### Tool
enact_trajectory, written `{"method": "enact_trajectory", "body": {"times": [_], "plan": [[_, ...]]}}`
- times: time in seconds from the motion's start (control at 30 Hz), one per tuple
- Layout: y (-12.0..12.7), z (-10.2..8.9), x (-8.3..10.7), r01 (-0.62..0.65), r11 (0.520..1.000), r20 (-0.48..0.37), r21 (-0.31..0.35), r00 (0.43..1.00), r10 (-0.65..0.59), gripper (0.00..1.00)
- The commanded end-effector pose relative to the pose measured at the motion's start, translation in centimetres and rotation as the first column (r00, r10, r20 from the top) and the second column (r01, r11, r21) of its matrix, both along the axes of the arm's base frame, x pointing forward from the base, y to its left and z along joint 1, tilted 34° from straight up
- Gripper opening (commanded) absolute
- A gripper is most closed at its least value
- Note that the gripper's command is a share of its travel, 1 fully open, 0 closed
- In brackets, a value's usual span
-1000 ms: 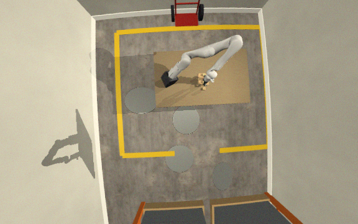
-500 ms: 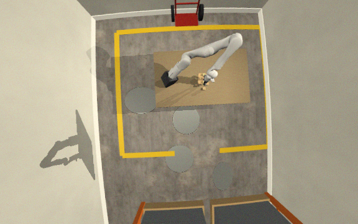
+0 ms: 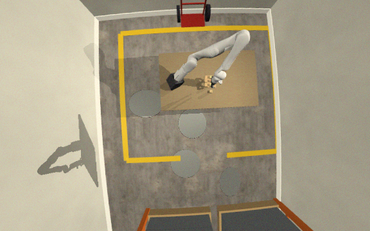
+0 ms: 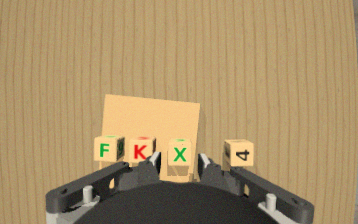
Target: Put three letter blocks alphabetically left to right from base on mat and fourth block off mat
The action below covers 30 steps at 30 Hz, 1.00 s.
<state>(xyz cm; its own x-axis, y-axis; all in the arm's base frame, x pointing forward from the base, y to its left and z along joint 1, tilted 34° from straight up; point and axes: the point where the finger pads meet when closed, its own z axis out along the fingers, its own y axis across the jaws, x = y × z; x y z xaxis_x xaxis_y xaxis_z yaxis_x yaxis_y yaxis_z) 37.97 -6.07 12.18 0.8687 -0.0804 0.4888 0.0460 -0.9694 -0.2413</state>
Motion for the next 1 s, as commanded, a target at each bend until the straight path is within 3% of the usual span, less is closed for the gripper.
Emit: {"method": "enact_trajectory", "body": {"times": [0.0,0.47,0.97], "plan": [[-0.2,0.7,0.1,0.003,1.0,0.013,-0.004,1.0,-0.003,0.46],[-0.9,3.1,-1.4,0.003,1.0,0.013,-0.004,1.0,-0.003,0.46],[-1.2,4.1,-2.0,0.003,1.0,0.013,-0.004,1.0,-0.003,0.46]]}}
